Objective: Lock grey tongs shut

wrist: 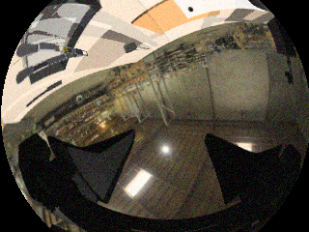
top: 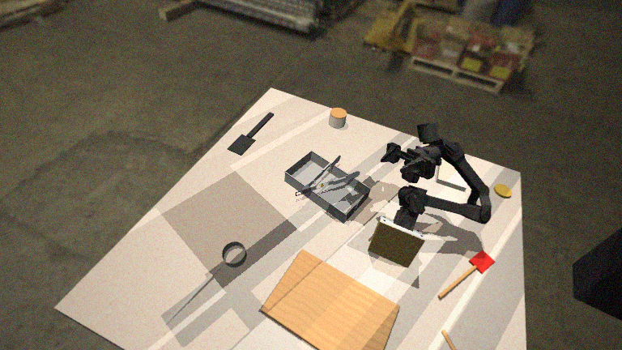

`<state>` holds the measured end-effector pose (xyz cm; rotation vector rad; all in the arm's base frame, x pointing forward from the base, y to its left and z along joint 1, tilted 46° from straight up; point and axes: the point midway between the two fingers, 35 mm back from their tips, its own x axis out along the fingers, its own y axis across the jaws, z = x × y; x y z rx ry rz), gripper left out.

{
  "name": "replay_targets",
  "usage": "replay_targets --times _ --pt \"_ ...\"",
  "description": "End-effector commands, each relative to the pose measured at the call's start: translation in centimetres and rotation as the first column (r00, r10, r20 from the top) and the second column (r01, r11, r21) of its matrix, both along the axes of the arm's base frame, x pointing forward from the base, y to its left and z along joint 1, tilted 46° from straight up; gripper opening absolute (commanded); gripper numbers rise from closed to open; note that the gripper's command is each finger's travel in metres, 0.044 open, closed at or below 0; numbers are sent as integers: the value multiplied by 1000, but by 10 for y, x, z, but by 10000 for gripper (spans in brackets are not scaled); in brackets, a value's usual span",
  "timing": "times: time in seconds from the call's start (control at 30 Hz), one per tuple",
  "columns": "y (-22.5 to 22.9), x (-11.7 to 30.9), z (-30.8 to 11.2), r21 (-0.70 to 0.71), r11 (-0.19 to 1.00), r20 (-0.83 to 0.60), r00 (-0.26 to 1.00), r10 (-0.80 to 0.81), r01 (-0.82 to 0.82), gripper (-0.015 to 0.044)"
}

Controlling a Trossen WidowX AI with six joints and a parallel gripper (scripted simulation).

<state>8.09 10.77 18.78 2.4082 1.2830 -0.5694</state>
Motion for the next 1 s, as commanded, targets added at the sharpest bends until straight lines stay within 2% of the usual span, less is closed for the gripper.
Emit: replay_targets --times 0.0,0.17,0.27,0.4,0.53,0.67,0.8,0.97 --pt "0 0 0 0 1000 0 1000 0 0 426" --pt "-1 10 -1 -115 993 46 998 39 -34 440" --pt "-7 25 0 -303 950 124 985 116 -73 440" --pt "-12 52 -2 -590 791 165 934 315 -163 440" --pt "-24 79 -3 -828 507 86 842 533 -237 440" --pt "-38 107 -9 -943 133 -124 689 714 -307 440" --pt "-51 135 -16 -901 -263 -407 464 787 -344 440" --pt "-69 171 -29 -666 -685 -733 88 675 -295 440"
